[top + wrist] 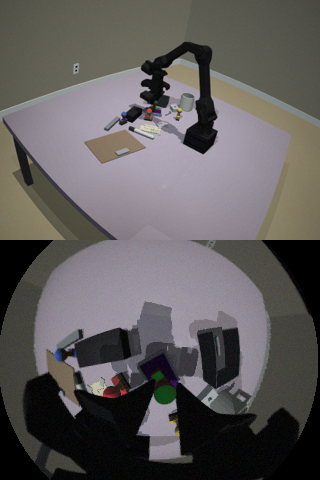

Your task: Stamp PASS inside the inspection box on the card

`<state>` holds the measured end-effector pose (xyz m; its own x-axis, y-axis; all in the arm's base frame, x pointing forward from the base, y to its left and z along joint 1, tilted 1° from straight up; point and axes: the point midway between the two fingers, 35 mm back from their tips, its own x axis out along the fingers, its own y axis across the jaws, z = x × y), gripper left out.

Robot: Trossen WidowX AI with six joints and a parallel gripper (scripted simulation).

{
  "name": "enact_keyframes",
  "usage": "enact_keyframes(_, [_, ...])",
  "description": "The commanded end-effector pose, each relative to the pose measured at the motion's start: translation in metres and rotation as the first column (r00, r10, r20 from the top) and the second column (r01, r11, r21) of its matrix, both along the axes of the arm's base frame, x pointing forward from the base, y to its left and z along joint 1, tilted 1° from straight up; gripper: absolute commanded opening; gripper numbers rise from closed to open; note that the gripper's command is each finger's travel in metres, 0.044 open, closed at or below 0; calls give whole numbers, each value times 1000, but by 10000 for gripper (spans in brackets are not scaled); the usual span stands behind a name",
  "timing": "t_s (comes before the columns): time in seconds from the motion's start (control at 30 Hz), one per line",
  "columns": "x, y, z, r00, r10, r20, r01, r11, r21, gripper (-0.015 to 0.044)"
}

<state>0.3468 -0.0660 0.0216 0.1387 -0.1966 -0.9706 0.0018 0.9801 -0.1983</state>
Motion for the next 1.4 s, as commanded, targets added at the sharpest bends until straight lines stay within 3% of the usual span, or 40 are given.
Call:
enact_keyframes(0.0, [0, -1, -3, 1000, 0, -4, 0, 1000, -5, 0])
enact_keyframes(1.37, [0, -1, 13, 1000, 0, -4, 0, 1000, -5, 0])
